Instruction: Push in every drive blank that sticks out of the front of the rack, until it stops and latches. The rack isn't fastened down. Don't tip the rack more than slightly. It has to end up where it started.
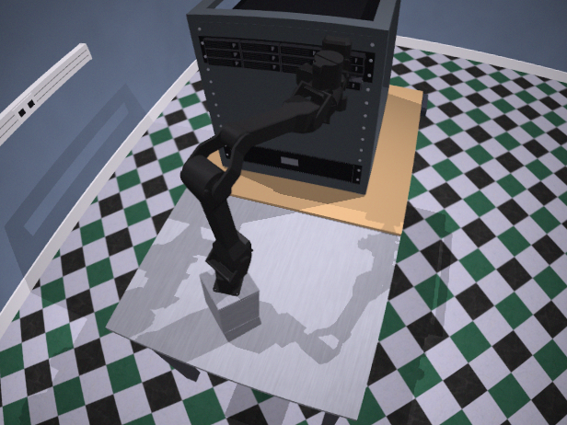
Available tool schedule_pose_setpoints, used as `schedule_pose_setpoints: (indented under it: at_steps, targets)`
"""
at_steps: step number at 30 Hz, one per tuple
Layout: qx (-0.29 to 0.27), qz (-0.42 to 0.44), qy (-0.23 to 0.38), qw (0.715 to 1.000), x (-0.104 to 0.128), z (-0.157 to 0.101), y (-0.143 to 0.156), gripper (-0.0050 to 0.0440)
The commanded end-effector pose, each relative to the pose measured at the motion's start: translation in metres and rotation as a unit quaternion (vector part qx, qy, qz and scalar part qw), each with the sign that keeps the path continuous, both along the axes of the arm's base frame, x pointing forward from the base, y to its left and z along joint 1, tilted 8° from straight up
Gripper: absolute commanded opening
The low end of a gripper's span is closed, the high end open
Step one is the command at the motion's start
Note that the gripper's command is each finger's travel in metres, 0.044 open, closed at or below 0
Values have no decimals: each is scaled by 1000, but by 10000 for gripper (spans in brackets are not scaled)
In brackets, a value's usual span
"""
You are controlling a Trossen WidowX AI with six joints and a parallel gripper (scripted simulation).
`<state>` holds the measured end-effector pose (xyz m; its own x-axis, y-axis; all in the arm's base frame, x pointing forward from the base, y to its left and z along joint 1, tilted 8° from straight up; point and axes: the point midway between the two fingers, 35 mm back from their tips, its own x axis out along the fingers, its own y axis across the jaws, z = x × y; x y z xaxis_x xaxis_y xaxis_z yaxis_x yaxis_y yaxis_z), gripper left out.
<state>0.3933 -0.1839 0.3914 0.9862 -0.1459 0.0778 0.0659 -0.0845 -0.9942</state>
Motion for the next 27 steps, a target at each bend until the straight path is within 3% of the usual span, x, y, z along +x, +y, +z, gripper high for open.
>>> schedule_pose_setpoints:
  at_steps: [1, 27]
  targets:
    - [-9, -3, -11, 1000, -1, 12, 1, -50]
    - [-9, -3, -11, 1000, 2, 12, -1, -50]
